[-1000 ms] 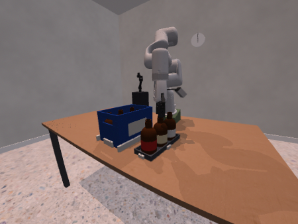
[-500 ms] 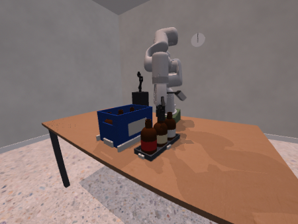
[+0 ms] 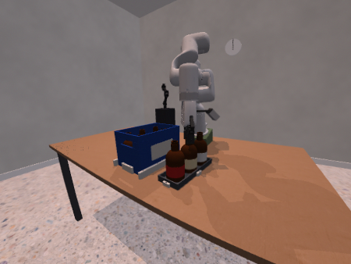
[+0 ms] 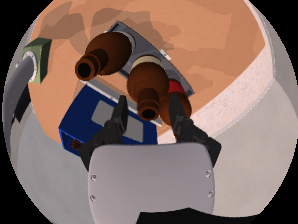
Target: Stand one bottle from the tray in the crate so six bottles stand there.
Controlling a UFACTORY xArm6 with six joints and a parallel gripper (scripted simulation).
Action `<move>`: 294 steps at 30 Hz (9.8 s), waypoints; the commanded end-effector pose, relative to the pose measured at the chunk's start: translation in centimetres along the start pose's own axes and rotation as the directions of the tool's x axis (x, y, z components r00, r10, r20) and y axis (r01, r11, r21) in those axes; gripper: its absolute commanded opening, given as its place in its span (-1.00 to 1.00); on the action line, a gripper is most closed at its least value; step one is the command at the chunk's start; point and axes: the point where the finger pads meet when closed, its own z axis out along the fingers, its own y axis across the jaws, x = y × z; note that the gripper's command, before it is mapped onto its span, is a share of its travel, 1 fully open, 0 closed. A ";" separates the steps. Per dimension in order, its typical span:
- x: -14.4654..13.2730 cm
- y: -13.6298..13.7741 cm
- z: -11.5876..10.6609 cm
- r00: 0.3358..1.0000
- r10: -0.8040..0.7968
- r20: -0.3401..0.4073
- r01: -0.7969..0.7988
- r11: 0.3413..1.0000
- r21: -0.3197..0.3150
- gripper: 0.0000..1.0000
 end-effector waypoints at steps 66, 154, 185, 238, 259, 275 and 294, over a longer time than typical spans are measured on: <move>-0.1 0.1 -0.1 1.000 0.000 0.001 0.000 1.000 -0.004 -1.00; -0.3 0.2 -4.5 1.000 0.000 0.001 0.000 1.000 -0.004 -1.00; -0.3 0.2 -7.5 1.000 0.000 0.001 0.000 1.000 -0.004 -1.00; -0.3 0.2 -8.9 1.000 0.000 0.001 0.000 1.000 -0.004 -1.00; -0.3 0.2 -10.9 1.000 0.000 0.001 0.000 1.000 -0.004 -1.00; -0.2 0.2 -12.0 1.000 0.000 0.001 0.000 1.000 -0.004 -1.00; -0.2 0.2 -12.1 1.000 0.000 0.001 0.000 1.000 -0.004 -1.00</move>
